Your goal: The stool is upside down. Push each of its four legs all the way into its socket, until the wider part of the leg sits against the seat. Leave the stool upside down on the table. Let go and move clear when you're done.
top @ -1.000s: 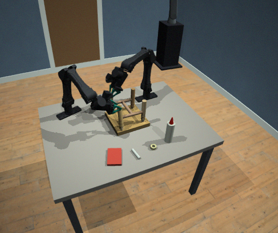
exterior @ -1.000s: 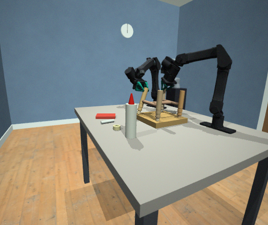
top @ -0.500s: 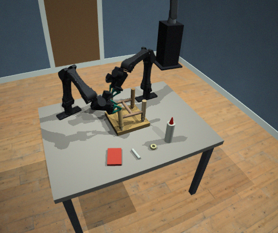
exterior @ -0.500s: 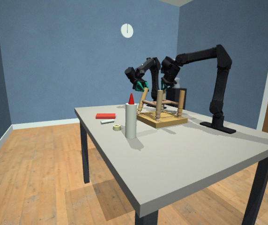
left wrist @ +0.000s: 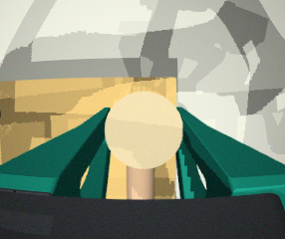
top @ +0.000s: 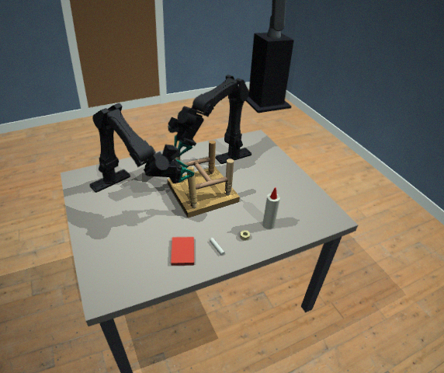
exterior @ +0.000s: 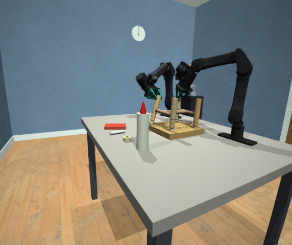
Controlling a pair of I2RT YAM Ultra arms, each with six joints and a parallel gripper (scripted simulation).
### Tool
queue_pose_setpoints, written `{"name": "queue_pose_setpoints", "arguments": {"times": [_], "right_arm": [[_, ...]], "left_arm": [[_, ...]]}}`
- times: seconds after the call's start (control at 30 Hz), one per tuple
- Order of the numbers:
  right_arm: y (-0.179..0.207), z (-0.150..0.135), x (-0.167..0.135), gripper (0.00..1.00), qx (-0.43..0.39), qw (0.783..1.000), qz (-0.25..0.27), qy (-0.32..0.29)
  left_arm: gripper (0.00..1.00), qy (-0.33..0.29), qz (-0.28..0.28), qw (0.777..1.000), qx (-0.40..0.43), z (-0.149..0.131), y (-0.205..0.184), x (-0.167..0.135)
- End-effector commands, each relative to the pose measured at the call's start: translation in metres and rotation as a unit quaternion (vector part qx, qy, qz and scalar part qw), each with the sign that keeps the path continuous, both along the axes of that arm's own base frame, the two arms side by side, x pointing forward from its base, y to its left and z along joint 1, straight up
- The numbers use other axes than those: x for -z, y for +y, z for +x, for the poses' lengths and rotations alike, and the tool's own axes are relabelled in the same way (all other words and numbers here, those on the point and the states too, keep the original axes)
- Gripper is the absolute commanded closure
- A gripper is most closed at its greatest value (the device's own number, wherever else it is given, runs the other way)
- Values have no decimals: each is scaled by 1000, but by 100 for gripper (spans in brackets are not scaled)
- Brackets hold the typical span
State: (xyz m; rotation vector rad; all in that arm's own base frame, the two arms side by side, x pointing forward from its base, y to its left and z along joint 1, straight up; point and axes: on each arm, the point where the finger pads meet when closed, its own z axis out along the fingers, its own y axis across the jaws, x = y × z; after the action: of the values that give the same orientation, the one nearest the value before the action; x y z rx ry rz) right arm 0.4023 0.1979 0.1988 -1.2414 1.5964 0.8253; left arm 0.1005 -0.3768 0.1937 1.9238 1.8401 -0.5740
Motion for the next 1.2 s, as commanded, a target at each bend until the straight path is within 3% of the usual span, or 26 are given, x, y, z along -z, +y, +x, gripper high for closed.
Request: {"name": "queue_pose_setpoints", "arguments": {"times": [0.0,0.37,0.4,0.47,0.57,1.17], "right_arm": [[-42,63,-10,72,107,990,-50,-75],[-48,74,-8,72,110,989,-51,-79],[2,-5,-1,31,-3,999,22,44],[-9,-1,3,31,11,998,23,50],[-2,5,-31,31,1,1000,26,3],[-3,1,-40,31,1,1000,25,6]], "left_arm": [[72,112,12,990,85,-82,20,-1],[72,93,9,993,71,-100,25,-6],[72,-25,-9,1000,-3,-10,-8,4],[72,-23,-14,1000,-7,-8,-10,0],[72,-24,-22,999,4,-17,-10,-6],[72,-24,-22,999,4,-17,-10,-6]]}}
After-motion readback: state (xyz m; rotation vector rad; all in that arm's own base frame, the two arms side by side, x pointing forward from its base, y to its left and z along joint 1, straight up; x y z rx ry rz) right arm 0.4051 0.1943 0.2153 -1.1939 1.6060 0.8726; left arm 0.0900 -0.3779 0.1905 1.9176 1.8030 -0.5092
